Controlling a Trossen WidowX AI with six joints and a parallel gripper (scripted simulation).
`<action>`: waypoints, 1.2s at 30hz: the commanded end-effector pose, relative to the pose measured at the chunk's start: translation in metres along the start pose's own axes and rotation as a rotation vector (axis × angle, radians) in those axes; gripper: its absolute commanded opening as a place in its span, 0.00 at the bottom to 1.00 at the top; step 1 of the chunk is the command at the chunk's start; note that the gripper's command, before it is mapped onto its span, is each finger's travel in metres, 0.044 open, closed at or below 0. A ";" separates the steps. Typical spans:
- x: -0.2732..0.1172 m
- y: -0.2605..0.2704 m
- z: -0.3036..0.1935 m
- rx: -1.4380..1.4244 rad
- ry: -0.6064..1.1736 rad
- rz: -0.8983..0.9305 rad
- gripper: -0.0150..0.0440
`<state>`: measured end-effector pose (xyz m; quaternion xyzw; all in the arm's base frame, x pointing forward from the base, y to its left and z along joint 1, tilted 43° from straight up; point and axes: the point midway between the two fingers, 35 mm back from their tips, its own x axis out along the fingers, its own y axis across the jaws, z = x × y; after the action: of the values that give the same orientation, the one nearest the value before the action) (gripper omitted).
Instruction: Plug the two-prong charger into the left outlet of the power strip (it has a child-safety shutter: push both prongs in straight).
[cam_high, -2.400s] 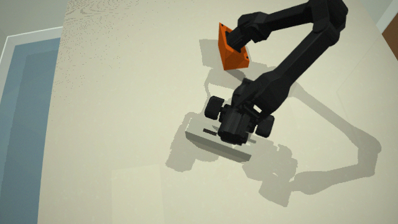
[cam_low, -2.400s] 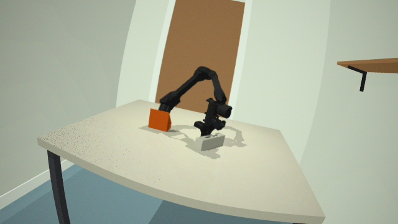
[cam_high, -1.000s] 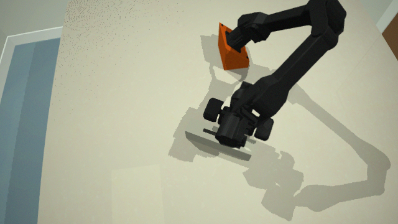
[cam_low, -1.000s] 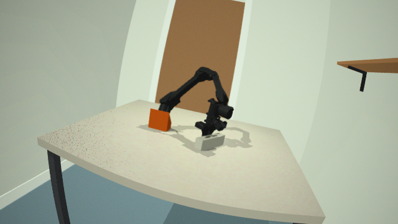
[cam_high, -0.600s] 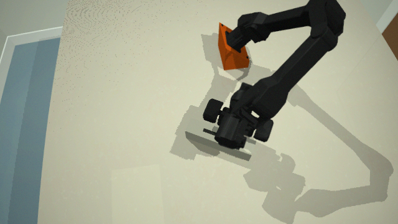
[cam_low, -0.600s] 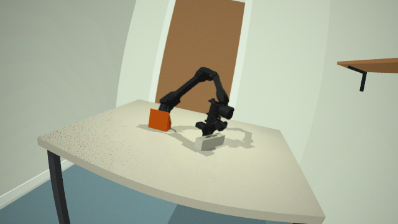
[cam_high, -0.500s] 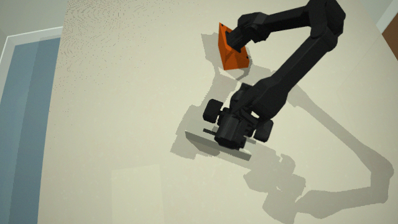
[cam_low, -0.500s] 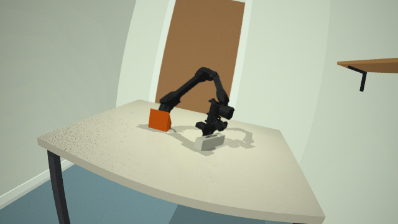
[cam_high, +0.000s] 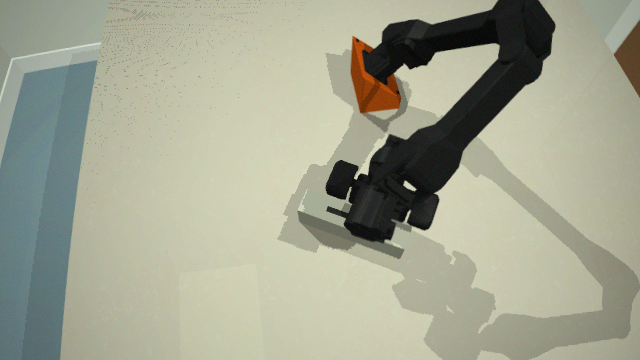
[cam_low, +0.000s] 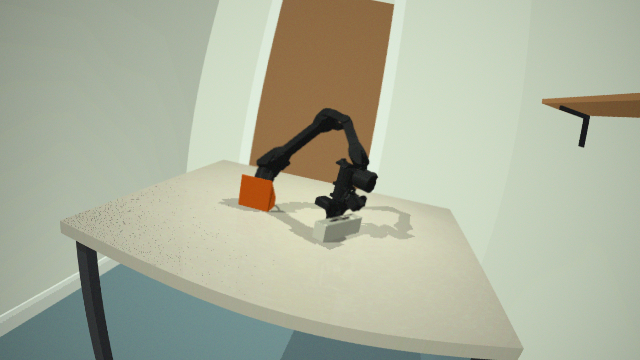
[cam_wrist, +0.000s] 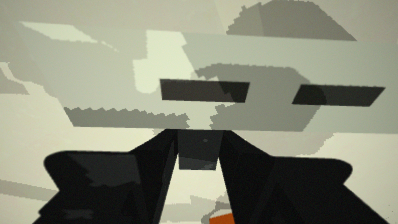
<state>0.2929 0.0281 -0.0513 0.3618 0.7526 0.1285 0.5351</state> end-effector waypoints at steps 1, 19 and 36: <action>0.000 0.000 0.000 -0.001 -0.002 0.000 0.25; 0.000 0.000 0.000 -0.001 -0.002 0.000 0.79; 0.000 0.000 -0.003 -0.005 -0.007 0.000 1.00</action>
<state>0.2913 0.0285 -0.0518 0.3612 0.7515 0.1289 0.5368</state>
